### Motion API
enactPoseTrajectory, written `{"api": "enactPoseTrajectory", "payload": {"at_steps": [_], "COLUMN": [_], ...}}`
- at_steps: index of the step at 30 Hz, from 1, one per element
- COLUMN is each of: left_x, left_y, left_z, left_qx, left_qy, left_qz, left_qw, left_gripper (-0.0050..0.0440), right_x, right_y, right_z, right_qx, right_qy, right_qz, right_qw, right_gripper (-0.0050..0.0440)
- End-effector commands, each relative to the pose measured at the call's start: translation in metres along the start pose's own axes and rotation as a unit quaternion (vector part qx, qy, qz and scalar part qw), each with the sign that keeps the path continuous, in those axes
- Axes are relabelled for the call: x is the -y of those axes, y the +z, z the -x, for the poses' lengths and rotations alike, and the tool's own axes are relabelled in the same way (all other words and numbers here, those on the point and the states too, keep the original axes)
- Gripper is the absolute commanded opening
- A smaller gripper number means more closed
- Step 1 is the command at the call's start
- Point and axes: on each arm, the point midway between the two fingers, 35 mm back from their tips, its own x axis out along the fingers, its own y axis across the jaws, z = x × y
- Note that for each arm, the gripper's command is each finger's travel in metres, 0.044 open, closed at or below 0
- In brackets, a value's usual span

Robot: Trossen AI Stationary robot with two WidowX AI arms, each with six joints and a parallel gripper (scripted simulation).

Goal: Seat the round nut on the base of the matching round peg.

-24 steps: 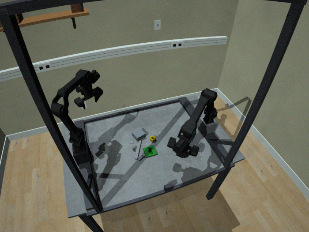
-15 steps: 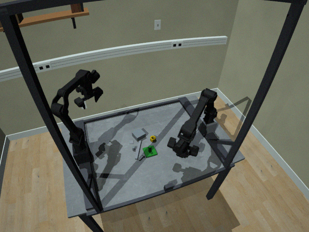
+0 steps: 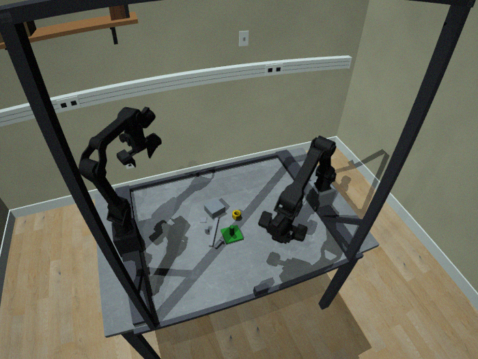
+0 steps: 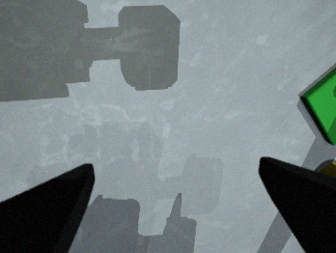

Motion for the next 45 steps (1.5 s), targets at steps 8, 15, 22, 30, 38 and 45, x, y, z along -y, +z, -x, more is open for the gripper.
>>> {"api": "enactPoseTrajectory", "payload": {"at_steps": [8, 15, 22, 30, 38, 45], "left_x": [0.109, 0.154, 0.197, 0.222, 0.245, 0.250], "left_y": [-0.043, -0.074, -0.119, -0.162, -0.222, -0.256], "left_z": [0.009, 0.012, 0.009, -0.005, -0.039, -0.065], "left_qx": [-0.091, -0.121, -0.140, -0.144, -0.126, -0.109], "left_qy": [-0.173, -0.241, -0.295, -0.315, -0.309, -0.288], "left_qz": [-0.196, -0.315, -0.464, -0.586, -0.739, -0.815], "left_qw": [0.961, 0.910, 0.823, 0.732, 0.586, 0.492], "left_gripper": [0.0300, 0.0300, 0.0300, 0.0300, 0.0300, 0.0300], "right_x": [0.046, 0.063, 0.077, 0.085, 0.087, 0.083], "right_y": [-0.043, -0.069, -0.104, -0.136, -0.182, -0.206], "right_z": [0.069, 0.094, 0.120, 0.140, 0.163, 0.174], "right_qx": [0.082, 0.114, 0.153, 0.186, 0.233, 0.258], "right_qy": [0.003, 0.001, -0.004, -0.011, -0.026, -0.038], "right_qz": [-0.100, -0.145, -0.199, -0.245, -0.307, -0.339], "right_qw": [0.992, 0.983, 0.968, 0.951, 0.923, 0.904], "right_gripper": [0.0440, 0.0440, 0.0440, 0.0440, 0.0440, 0.0440]}}
